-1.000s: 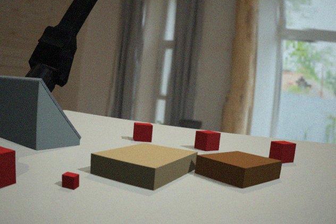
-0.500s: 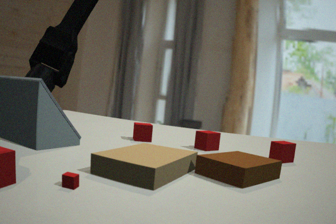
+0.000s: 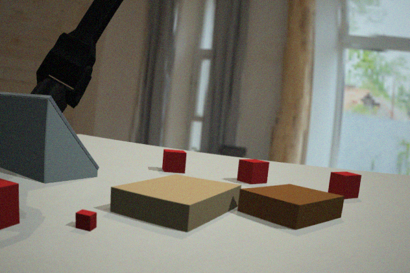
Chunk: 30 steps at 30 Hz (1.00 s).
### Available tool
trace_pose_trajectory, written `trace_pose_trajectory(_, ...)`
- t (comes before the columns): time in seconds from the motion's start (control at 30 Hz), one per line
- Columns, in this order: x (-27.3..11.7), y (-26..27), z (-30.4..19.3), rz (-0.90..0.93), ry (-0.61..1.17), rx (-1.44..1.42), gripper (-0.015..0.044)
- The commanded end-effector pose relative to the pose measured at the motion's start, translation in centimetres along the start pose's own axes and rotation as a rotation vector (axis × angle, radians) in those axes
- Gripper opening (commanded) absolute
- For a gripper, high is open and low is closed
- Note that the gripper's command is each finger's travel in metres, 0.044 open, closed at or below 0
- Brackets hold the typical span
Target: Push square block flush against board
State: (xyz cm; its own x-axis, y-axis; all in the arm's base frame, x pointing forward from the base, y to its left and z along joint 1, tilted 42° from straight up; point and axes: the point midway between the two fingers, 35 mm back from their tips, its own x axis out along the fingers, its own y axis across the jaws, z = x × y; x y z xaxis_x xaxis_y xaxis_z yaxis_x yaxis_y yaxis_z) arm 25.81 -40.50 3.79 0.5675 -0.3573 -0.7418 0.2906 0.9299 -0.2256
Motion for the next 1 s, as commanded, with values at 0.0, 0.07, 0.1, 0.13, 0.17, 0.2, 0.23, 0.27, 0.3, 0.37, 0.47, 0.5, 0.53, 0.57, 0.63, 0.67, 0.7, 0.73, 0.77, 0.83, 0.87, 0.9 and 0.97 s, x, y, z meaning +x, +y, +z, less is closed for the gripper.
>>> trace_pose_trajectory(0.0, 1.1, 3.3, -0.9, 0.114, 0.043, -0.100, 0.0000)
trace_pose_trajectory(0.07, 1.5, 4.7, -1.2, 0.165, 0.060, -0.144, 0.0000)
trace_pose_trajectory(0.1, 1.7, 5.4, -1.4, 0.190, 0.067, -0.165, 0.0000)
trace_pose_trajectory(0.13, 1.8, 6.2, -1.6, 0.216, 0.075, -0.187, 0.0000)
trace_pose_trajectory(0.17, 1.9, 6.9, -1.8, 0.242, 0.081, -0.208, 0.0000)
trace_pose_trajectory(0.2, 2.0, 7.6, -2.0, 0.269, 0.088, -0.229, 0.0000)
trace_pose_trajectory(0.23, 2.1, 8.3, -2.2, 0.295, 0.093, -0.250, 0.0000)
trace_pose_trajectory(0.27, 2.2, 9.0, -2.4, 0.321, 0.099, -0.271, 0.0000)
trace_pose_trajectory(0.3, 2.3, 9.7, -2.6, 0.348, 0.104, -0.292, 0.0000)
trace_pose_trajectory(0.37, 2.3, 11.1, -3.0, 0.401, 0.113, -0.332, 0.0000)
trace_pose_trajectory(0.47, 2.3, 13.3, -3.7, 0.484, 0.123, -0.394, 0.0000)
trace_pose_trajectory(0.5, 2.3, 14.0, -3.9, 0.512, 0.125, -0.414, 0.0000)
trace_pose_trajectory(0.53, 2.2, 14.7, -4.1, 0.540, 0.127, -0.434, 0.0000)
trace_pose_trajectory(0.57, 2.2, 15.3, -4.3, 0.568, 0.129, -0.454, 0.0000)
trace_pose_trajectory(0.63, 2.0, 16.7, -4.8, 0.625, 0.130, -0.493, 0.0000)
trace_pose_trajectory(0.67, 1.9, 17.4, -5.0, 0.653, 0.131, -0.512, 0.0000)
trace_pose_trajectory(0.7, 1.7, 18.0, -5.2, 0.682, 0.130, -0.531, 0.0000)
trace_pose_trajectory(0.73, 1.6, 18.7, -5.4, 0.710, 0.130, -0.549, 0.0000)
trace_pose_trajectory(0.77, 1.4, 19.3, -5.6, 0.739, 0.129, -0.567, 0.0000)
trace_pose_trajectory(0.83, 1.1, 20.6, -6.0, 0.796, 0.125, -0.603, 0.0000)
trace_pose_trajectory(0.87, 0.9, 21.2, -6.2, 0.824, 0.123, -0.620, 0.0000)
trace_pose_trajectory(0.9, 0.7, 21.8, -6.4, 0.853, 0.120, -0.637, 0.0000)
trace_pose_trajectory(0.97, 0.2, 23.0, -6.8, 0.910, 0.113, -0.669, 0.0000)
